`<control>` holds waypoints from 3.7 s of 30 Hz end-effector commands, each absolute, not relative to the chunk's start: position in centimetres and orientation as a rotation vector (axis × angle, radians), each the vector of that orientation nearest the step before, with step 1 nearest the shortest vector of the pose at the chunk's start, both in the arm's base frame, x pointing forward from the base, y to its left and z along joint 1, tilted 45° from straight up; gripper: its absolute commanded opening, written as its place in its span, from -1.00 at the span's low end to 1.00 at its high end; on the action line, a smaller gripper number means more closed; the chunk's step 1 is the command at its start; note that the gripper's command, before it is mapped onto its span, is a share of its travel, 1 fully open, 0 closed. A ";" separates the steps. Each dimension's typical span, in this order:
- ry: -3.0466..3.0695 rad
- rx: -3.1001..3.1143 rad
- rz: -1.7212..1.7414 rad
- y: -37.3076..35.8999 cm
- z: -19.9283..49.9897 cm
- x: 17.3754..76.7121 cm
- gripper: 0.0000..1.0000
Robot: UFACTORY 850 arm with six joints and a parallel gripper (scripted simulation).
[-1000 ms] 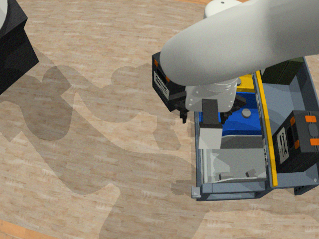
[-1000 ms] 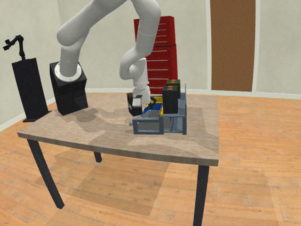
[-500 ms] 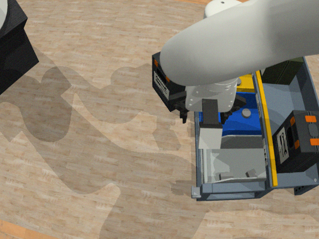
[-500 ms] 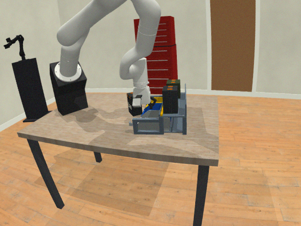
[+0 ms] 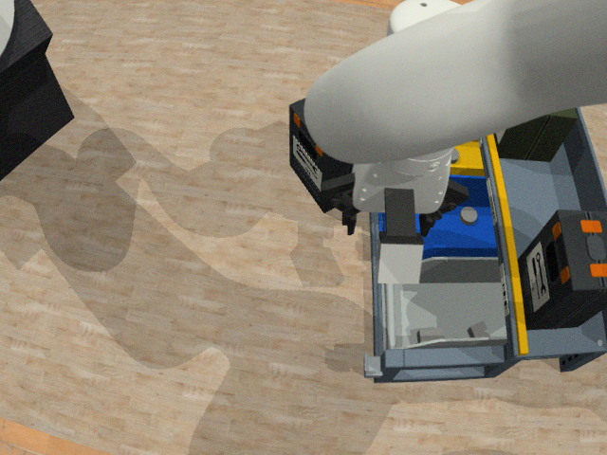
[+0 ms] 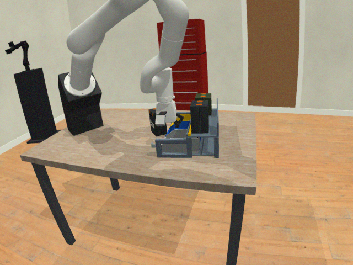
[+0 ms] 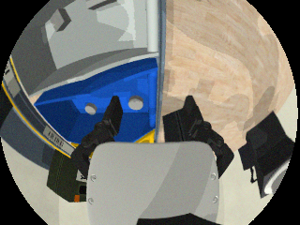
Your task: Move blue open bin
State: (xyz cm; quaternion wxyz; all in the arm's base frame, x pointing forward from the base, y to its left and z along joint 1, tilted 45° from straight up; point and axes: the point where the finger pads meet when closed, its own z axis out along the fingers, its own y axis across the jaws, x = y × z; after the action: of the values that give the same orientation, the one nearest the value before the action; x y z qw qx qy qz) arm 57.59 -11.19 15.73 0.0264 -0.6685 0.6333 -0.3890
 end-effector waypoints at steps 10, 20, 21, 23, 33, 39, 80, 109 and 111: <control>1.940 -2.067 -1.175 -11.3 15.8 57.6 1.00; 1.953 -2.065 -1.197 -11.2 15.8 57.6 1.00; 1.950 -2.066 -1.192 -11.2 15.8 57.6 1.00; 1.944 -2.067 -1.181 -11.3 15.8 57.6 1.00; 1.940 -2.067 -1.175 -11.3 15.8 57.6 1.00; 1.956 -2.065 -1.202 -11.2 15.8 57.6 -1.00; 1.956 -2.065 -1.202 -11.2 15.8 57.6 -1.00; 1.940 -2.067 -1.175 -10.8 16.3 57.2 -1.00; 1.940 -2.067 -1.175 -10.8 16.3 57.2 -1.00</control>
State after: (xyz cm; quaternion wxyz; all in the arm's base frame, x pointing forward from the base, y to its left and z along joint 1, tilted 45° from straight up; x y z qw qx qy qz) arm 57.29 -10.92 16.12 0.0310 -0.6708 0.6326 -0.3858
